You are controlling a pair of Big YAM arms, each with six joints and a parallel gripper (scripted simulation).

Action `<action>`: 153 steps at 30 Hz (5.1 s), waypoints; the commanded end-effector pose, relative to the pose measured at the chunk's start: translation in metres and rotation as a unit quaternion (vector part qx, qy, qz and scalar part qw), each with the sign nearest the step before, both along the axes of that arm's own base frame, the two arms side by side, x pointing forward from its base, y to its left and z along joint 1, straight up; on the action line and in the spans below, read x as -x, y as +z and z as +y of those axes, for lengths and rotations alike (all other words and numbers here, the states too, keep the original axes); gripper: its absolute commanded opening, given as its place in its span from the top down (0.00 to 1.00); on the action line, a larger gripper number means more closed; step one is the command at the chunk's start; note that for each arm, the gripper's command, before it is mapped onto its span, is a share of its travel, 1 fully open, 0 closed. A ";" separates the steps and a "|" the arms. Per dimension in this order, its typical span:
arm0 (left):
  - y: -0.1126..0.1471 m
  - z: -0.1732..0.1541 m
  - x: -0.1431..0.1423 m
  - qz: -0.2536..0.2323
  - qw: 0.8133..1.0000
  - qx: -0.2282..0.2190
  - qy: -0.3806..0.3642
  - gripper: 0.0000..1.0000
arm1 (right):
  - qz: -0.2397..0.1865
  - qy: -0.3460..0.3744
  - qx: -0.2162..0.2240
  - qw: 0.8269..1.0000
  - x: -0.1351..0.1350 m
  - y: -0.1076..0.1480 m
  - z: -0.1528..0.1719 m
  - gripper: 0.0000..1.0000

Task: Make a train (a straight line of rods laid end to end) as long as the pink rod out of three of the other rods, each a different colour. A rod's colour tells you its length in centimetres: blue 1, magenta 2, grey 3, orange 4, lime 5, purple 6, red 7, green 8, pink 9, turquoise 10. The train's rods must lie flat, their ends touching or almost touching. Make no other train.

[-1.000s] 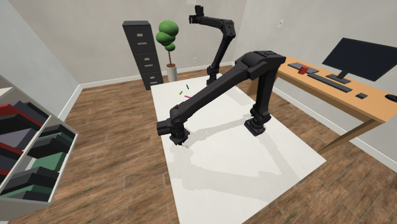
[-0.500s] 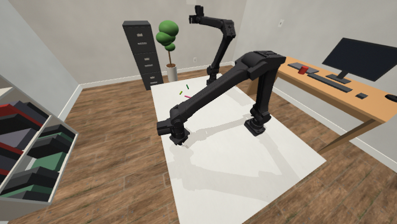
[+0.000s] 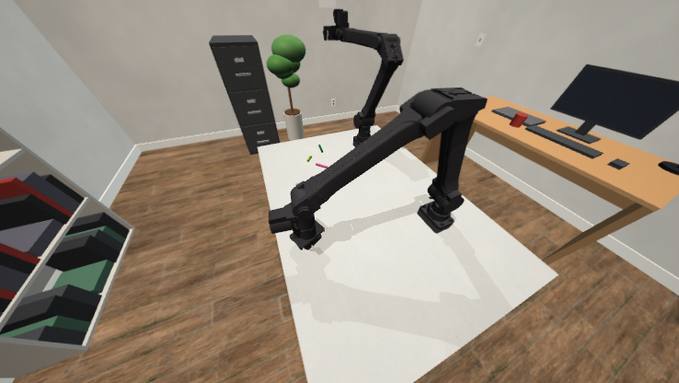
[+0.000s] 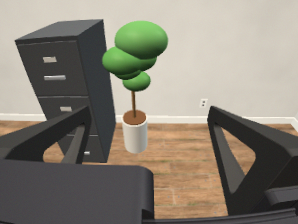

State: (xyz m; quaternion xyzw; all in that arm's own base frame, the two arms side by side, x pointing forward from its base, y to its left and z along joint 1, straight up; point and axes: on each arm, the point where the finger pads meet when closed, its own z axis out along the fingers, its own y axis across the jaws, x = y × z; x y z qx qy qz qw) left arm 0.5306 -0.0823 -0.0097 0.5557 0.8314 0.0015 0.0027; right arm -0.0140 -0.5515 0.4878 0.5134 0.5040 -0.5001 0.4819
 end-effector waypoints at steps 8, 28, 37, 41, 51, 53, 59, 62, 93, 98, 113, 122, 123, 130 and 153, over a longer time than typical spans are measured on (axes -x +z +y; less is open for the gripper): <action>-0.015 -0.001 -0.002 0.003 1.000 0.000 -0.008 0.77 | -0.004 -0.002 0.018 1.000 0.003 0.013 0.007 0.00; -0.015 -0.001 -0.001 0.001 1.000 0.000 -0.008 0.77 | -0.004 -0.002 0.018 1.000 0.003 0.013 0.007 0.00; -0.015 -0.001 -0.001 0.001 1.000 0.000 -0.008 0.77 | -0.004 -0.002 0.018 1.000 0.003 0.013 0.007 0.00; -0.015 -0.001 -0.001 0.001 1.000 0.000 -0.008 0.77 | -0.004 -0.002 0.018 1.000 0.003 0.013 0.007 0.00; -0.015 -0.001 -0.001 0.001 1.000 0.000 -0.008 0.96 | -0.004 -0.002 0.018 1.000 0.003 0.013 0.007 0.00; -0.015 -0.001 -0.001 0.002 1.000 0.000 -0.008 0.96 | -0.004 -0.002 0.018 1.000 0.003 0.013 0.007 0.00; -0.013 -0.001 -0.004 -0.001 1.000 0.001 -0.008 0.96 | -0.004 -0.002 0.018 1.000 0.003 0.013 0.007 0.00; -0.013 -0.001 -0.004 -0.001 1.000 0.001 -0.008 0.96 | -0.004 -0.002 0.018 1.000 0.003 0.013 0.007 0.00; 0.036 -0.004 -0.023 -0.031 0.999 0.005 -0.008 0.96 | -0.004 -0.002 0.018 1.000 0.003 0.013 0.007 0.00; 0.073 -0.004 -0.021 -0.032 0.999 0.005 -0.008 0.96 | -0.004 -0.002 0.018 1.000 0.003 0.013 0.007 0.00; 0.094 -0.003 -0.013 -0.010 1.000 0.002 -0.008 0.96 | -0.004 -0.002 0.018 1.000 0.003 0.013 0.007 0.00; 0.103 -0.016 0.003 -0.014 1.000 0.003 -0.008 0.96 | -0.004 -0.002 0.018 1.000 0.003 0.013 0.007 0.00; 0.103 -0.024 0.005 -0.015 1.000 0.003 -0.013 0.96 | -0.004 -0.002 0.018 1.000 0.003 0.013 0.007 0.00; 0.105 -0.101 0.043 -0.016 0.998 0.005 -0.066 0.96 | -0.004 -0.002 0.018 1.000 0.003 0.013 0.007 0.00; 0.104 -0.315 0.333 -0.009 0.951 0.010 -0.309 0.96 | -0.004 -0.002 0.018 1.000 0.003 0.013 0.007 0.00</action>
